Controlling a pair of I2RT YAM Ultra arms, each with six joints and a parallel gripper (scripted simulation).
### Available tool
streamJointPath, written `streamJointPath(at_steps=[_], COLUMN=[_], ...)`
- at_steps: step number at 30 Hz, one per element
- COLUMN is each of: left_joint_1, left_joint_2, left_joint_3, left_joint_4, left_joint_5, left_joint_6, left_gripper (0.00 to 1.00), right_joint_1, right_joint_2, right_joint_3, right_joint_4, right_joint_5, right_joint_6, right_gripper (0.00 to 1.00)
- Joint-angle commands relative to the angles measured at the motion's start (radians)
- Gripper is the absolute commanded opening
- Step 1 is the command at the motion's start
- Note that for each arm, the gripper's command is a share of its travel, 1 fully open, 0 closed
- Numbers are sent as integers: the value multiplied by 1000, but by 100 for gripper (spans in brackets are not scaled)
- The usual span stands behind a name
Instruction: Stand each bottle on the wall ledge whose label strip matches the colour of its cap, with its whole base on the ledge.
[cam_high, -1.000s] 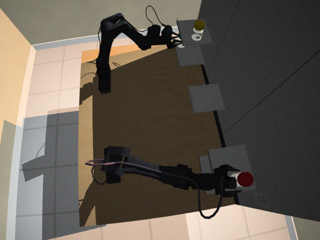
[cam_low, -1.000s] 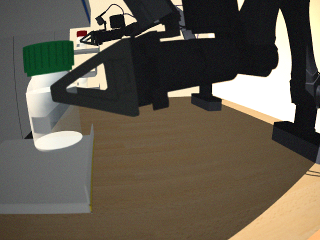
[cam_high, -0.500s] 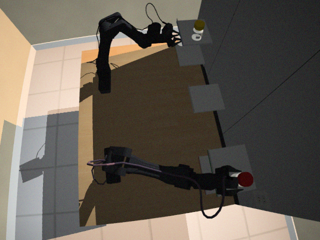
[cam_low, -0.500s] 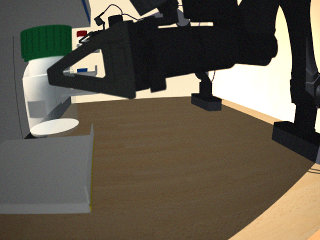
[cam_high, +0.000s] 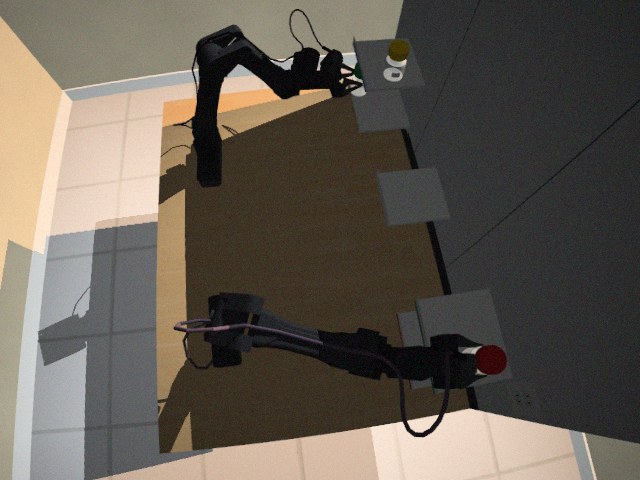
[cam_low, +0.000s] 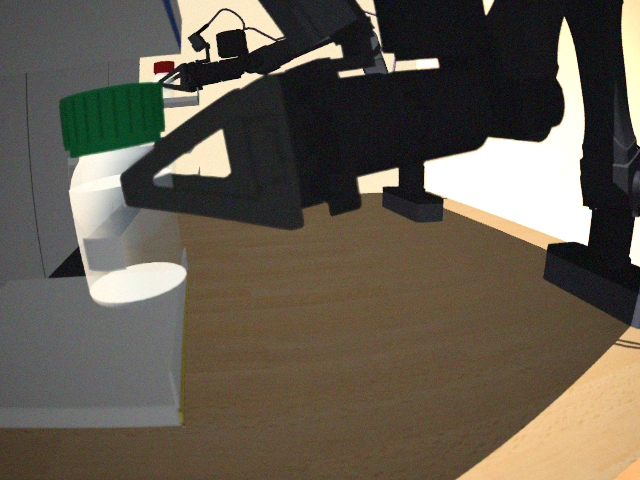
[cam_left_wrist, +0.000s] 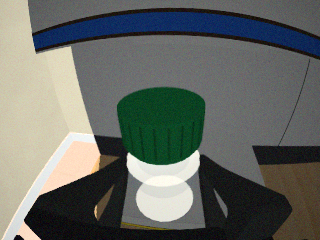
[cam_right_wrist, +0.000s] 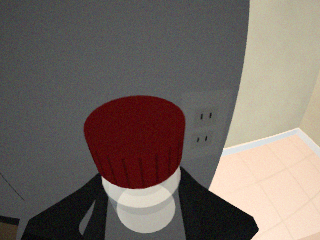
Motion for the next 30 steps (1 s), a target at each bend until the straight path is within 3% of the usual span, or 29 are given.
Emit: streamJointPath(at_steps=[1, 3, 7, 11, 23, 30], left_joint_1=[11, 14, 20, 26, 42, 50], left_joint_2=[-50, -59, -80, -106, -178, -222], left_joint_3=[-16, -32, -66, -104, -206, -255], left_joint_4=[32, 29, 42, 53, 71, 95], left_joint_5=[12, 13, 16, 21, 36, 47], left_joint_6=[6, 6, 7, 9, 11, 13], left_gripper=[50, 50, 50, 50, 50, 50], right_joint_1=[9, 7, 6, 2, 1, -1], right_joint_2=[-26, -26, -26, -30, -35, -21], right_joint_3=[35, 35, 35, 57, 247, 282], right_joint_4=[21, 21, 21, -29, -230, -252], right_joint_5=[1, 0, 0, 0, -3, 0], right_joint_6=[2, 1, 1, 1, 2, 4], right_gripper=[54, 51, 6, 51, 52, 52])
